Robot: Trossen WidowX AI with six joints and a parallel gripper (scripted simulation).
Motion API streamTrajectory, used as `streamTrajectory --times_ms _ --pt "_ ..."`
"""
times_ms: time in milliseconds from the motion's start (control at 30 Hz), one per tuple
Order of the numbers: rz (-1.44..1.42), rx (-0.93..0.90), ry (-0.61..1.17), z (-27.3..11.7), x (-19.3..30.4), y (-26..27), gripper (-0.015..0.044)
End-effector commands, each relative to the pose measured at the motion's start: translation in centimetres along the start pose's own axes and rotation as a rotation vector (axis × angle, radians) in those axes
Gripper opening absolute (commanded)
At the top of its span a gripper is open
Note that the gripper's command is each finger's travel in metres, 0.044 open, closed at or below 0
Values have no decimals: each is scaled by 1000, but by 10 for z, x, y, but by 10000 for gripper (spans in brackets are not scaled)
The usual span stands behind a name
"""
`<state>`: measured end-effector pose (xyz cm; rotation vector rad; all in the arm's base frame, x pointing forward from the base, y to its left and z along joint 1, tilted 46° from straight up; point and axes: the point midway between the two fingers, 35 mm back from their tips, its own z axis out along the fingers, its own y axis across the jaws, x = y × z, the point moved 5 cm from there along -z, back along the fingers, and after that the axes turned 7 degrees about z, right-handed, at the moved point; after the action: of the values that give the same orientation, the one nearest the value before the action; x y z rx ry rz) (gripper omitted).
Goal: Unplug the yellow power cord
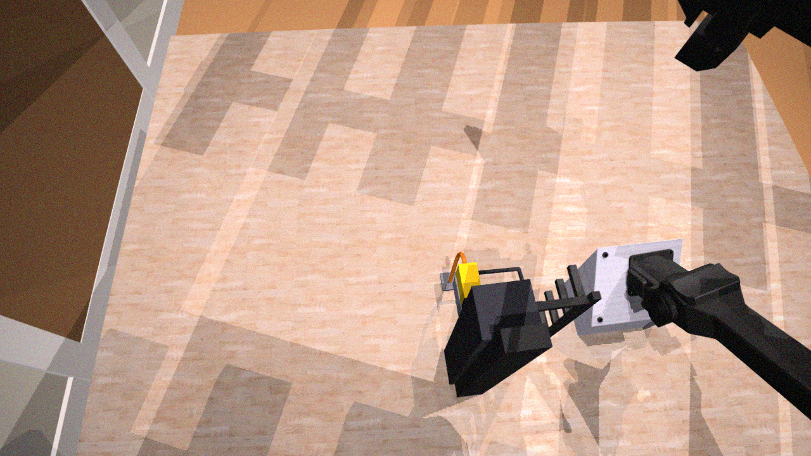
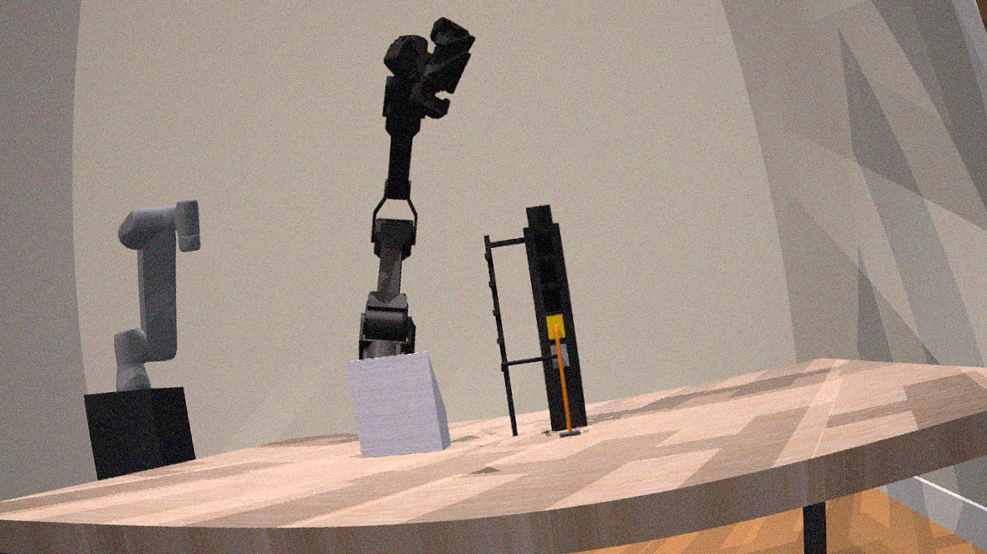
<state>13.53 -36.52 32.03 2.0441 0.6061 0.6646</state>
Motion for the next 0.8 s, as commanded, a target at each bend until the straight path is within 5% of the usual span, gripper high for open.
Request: streamTrajectory --times_ms 0,367,767 --pt "-35 222 117 42 24 -45 160" --pt "-167 805 447 99 101 -175 160" --pt "-291 1397 803 81 173 -293 160"
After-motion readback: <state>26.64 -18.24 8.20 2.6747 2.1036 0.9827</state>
